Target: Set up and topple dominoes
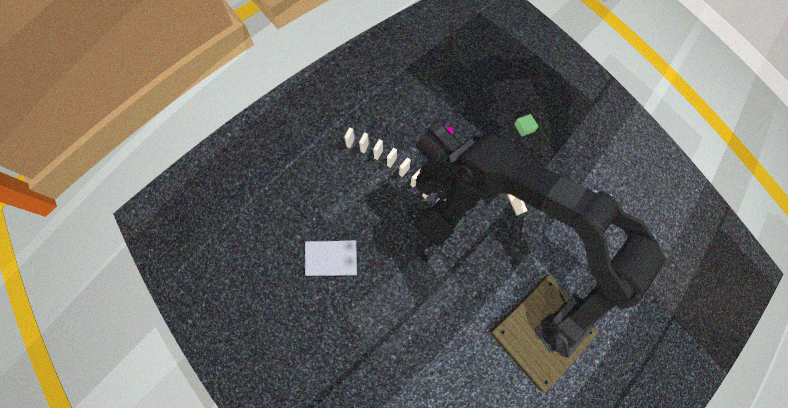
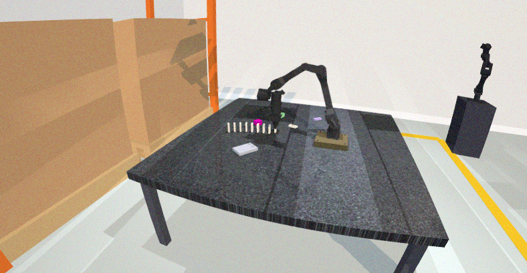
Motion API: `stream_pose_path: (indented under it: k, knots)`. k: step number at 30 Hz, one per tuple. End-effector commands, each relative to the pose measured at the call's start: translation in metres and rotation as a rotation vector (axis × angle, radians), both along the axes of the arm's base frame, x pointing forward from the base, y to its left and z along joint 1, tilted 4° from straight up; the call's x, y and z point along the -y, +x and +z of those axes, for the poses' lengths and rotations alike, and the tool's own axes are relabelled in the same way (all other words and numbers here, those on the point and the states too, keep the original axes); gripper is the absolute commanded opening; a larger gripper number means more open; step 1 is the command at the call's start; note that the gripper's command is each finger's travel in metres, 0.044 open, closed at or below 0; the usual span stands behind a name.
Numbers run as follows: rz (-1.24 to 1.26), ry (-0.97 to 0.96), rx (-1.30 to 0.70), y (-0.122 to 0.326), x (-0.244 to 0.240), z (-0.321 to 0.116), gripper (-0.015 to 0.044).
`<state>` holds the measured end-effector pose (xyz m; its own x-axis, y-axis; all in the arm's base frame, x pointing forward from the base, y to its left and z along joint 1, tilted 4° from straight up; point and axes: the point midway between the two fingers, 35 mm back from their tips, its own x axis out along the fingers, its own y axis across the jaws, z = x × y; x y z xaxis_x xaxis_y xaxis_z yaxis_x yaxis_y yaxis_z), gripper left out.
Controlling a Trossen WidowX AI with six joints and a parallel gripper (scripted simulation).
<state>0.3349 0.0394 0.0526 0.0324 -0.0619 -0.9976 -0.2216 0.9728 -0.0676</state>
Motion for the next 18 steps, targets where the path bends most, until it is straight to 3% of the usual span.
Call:
stream_pose_path:
  k: [1,10,18]
  knots:
    - [0.004,0.001,0.006,-0.0003,0.0006,-0.0054,0.0107]
    - [0.004,0.001,0.006,-0.0003,0.0006,-0.0054,0.0107]
    - [0.004,0.001,0.006,-0.0003,0.0006,-0.0054,0.0317]
